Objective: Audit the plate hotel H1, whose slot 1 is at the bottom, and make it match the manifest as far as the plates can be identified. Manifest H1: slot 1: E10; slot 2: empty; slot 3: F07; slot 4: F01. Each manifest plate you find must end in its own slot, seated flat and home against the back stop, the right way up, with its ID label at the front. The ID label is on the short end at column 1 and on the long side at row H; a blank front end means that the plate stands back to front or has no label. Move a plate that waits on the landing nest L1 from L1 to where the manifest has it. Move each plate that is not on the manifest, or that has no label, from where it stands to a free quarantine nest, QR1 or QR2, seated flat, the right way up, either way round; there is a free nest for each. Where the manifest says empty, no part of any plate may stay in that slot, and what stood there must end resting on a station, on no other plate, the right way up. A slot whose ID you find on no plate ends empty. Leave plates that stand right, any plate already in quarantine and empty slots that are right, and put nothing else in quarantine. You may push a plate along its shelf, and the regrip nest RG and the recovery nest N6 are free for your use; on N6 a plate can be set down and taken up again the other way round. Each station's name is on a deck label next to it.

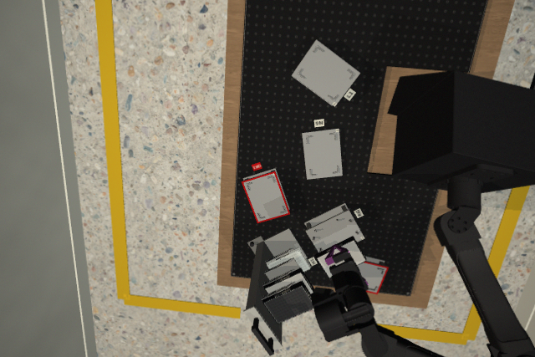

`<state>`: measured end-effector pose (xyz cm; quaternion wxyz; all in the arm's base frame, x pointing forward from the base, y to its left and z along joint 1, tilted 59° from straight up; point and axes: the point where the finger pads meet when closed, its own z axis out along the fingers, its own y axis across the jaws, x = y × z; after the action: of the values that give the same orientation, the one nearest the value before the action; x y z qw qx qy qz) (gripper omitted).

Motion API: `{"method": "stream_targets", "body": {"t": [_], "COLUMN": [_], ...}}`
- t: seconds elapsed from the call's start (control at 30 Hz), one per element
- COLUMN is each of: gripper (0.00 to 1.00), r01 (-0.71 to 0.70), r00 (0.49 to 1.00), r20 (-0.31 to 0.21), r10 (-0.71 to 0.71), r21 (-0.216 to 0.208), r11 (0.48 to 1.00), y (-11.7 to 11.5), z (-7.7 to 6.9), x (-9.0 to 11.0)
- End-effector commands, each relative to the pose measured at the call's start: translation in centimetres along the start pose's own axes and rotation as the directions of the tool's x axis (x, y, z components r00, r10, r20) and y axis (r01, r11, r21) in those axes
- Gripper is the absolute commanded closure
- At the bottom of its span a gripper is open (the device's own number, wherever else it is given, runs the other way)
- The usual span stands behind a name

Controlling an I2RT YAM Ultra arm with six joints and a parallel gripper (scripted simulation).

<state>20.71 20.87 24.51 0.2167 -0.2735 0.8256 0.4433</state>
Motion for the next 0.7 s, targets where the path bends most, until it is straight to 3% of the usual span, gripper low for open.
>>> {"method": "stream_targets", "body": {"t": [0.0, 0.67], "gripper": [0.14, 0.14], "r01": [0.0, -0.001], "r00": [1.0, 1.0], "r20": [-0.008, -0.009], "r10": [0.0, 0.001], "r21": [-0.009, -0.008], "r11": [1.0, 1.0], "y": [0.3, 0.2], "z": [-1.2, -6.0], "x": [0.3, 0.3]}}
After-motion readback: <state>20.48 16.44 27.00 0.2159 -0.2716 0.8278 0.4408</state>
